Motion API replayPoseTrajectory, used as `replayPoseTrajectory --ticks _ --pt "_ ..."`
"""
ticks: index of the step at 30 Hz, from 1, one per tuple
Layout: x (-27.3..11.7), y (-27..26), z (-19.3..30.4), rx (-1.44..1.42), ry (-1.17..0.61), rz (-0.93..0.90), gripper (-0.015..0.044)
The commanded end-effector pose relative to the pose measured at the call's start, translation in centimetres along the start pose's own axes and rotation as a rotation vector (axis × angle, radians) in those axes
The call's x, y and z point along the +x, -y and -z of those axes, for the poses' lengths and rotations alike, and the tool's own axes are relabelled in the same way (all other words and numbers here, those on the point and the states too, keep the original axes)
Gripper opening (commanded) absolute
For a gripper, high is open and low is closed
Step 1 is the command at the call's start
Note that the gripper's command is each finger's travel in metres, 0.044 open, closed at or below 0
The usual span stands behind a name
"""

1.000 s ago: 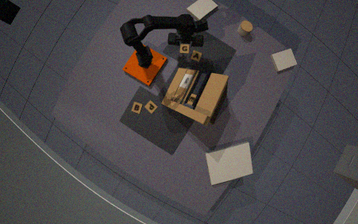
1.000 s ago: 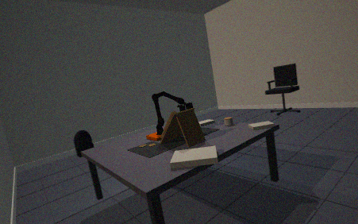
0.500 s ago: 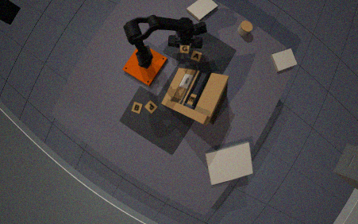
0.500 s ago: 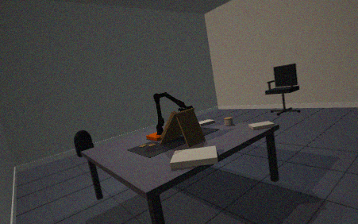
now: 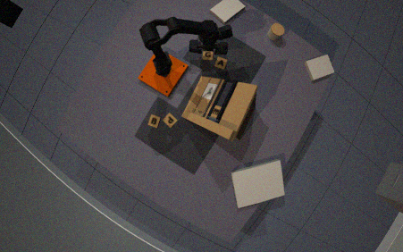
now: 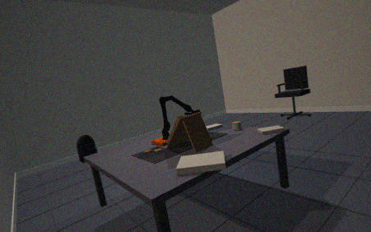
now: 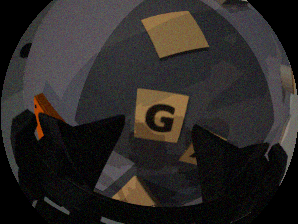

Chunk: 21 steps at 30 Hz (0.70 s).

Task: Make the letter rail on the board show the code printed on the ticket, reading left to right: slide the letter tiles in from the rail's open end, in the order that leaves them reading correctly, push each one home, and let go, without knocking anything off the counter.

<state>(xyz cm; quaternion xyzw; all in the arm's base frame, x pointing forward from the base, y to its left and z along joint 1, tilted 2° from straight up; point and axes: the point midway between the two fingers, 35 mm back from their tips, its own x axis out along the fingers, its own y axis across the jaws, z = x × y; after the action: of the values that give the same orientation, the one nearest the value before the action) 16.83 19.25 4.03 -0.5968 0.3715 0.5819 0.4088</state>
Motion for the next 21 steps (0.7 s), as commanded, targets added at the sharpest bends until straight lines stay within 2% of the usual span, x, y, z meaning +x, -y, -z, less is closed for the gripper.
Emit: replayPoseTrajectory --ticks 1,21 --pt "0.3 0.0 0.1 0.004 -0.006 0.000 0.0340" --pt "2.0 0.0 0.1 0.004 -0.006 0.000 0.0340"
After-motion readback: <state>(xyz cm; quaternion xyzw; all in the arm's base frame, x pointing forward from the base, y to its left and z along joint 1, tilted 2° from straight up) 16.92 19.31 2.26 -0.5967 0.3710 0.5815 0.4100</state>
